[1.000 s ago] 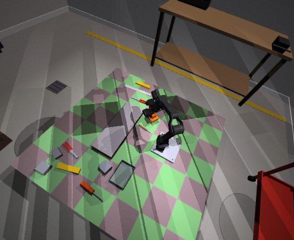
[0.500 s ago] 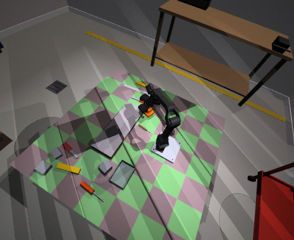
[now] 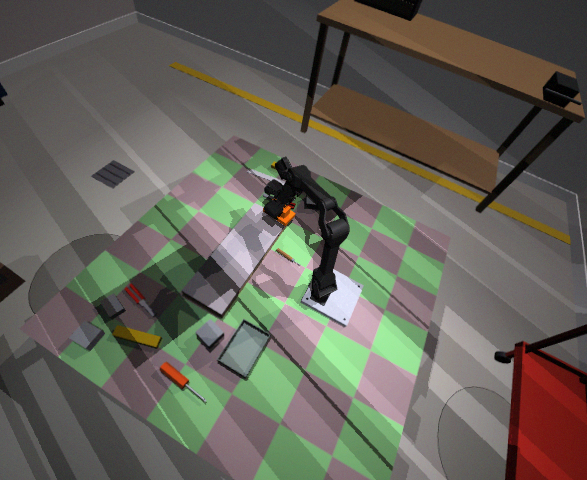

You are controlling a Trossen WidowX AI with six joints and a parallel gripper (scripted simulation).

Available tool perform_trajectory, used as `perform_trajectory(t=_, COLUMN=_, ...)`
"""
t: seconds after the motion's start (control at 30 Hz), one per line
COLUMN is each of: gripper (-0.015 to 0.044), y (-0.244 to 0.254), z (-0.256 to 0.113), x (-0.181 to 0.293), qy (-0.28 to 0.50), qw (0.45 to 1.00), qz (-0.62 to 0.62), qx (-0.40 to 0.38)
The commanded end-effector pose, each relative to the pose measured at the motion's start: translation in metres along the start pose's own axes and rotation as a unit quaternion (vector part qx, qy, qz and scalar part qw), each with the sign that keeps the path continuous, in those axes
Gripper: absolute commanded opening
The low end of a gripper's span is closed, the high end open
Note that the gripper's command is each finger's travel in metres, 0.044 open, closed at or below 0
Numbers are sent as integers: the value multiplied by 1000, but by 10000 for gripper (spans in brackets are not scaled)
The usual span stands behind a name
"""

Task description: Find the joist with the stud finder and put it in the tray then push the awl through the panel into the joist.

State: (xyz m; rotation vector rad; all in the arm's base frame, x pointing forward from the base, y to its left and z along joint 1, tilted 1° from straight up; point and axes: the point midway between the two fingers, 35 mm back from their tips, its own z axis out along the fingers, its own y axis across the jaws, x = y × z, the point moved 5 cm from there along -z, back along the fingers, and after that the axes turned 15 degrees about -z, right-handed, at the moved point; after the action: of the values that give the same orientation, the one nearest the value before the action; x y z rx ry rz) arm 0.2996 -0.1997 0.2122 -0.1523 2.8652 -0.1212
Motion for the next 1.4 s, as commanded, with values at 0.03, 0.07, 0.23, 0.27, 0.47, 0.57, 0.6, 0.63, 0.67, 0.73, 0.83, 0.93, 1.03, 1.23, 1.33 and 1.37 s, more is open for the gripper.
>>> perform_trajectory(t=0.03, gripper=0, y=-2, z=5, x=-24, qy=-8, qw=999, qz=-35, qx=-8)
perform_trajectory(t=0.07, gripper=0, y=-2, z=7, x=-28, qy=-8, qw=999, qz=-42, qx=-10)
perform_trajectory(t=0.23, gripper=0, y=-2, z=14, x=-46, qy=-11, qw=997, qz=-68, qx=-17)
perform_trajectory(t=0.27, gripper=0, y=-2, z=14, x=-47, qy=-12, qw=997, qz=-69, qx=-17)
perform_trajectory(t=0.47, gripper=0, y=-2, z=18, x=-46, qy=-12, qw=997, qz=-69, qx=-17)
perform_trajectory(t=0.57, gripper=0, y=-2, z=22, x=-46, qy=-12, qw=997, qz=-69, qx=-17)
perform_trajectory(t=0.6, gripper=0, y=-2, z=23, x=-45, qy=-12, qw=997, qz=-69, qx=-17)
perform_trajectory(t=0.63, gripper=0, y=-1, z=24, x=-45, qy=-12, qw=997, qz=-69, qx=-17)
perform_trajectory(t=0.67, gripper=0, y=-1, z=26, x=-45, qy=-12, qw=997, qz=-69, qx=-17)
perform_trajectory(t=0.73, gripper=0, y=-1, z=29, x=-44, qy=-12, qw=997, qz=-69, qx=-17)
perform_trajectory(t=0.83, gripper=0, y=-1, z=33, x=-43, qy=-12, qw=997, qz=-69, qx=-17)
perform_trajectory(t=0.93, gripper=0, y=-1, z=37, x=-42, qy=-12, qw=997, qz=-69, qx=-17)
perform_trajectory(t=1.03, gripper=0, y=-1, z=41, x=-41, qy=-12, qw=997, qz=-69, qx=-17)
perform_trajectory(t=1.23, gripper=0, y=0, z=49, x=-39, qy=-12, qw=997, qz=-69, qx=-17)
perform_trajectory(t=1.33, gripper=0, y=0, z=54, x=-38, qy=-12, qw=997, qz=-69, qx=-17)
perform_trajectory(t=1.37, gripper=0, y=0, z=55, x=-38, qy=-12, qw=997, qz=-69, qx=-17)
